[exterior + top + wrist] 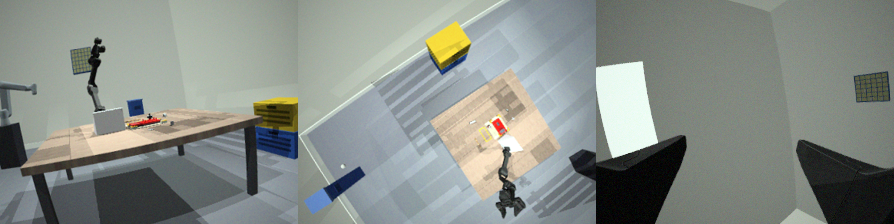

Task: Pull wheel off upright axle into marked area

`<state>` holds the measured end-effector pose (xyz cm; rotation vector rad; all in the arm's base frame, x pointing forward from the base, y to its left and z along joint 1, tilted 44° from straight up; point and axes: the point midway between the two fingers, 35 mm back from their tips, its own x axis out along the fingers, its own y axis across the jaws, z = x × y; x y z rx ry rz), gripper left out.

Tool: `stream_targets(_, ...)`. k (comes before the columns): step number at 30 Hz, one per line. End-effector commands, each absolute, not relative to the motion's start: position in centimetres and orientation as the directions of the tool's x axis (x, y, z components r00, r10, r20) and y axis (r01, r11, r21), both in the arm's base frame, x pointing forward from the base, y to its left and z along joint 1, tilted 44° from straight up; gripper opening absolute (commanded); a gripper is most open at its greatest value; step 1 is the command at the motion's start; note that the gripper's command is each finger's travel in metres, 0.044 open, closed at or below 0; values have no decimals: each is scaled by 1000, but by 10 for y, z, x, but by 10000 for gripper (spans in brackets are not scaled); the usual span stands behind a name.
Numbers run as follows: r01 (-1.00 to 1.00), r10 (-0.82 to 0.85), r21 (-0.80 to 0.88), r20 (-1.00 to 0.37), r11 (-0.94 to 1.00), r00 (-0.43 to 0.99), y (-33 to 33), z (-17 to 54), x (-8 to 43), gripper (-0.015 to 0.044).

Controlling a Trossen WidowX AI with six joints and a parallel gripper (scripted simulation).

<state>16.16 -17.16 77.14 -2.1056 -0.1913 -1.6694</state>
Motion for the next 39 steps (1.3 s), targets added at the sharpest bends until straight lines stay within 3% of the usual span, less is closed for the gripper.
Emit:
stream_targets(1,379,-165,-260,950,-888,264,-173,771,163,374)
stream_targets(4,448,-202,-339,923,-827,327,-187,760,186,300)
stream_targets(10,593,-286,-585,802,-554,524,-223,717,262,300)
stream_targets(14,564,-277,-677,722,-473,634,-222,689,297,300)
stream_targets(25,465,-302,-883,429,56,851,-241,596,391,300)
stream_targets(32,280,-256,-858,181,431,950,-233,517,447,300)
stream_targets(39,53,-151,-576,-124,816,981,-212,421,489,300)
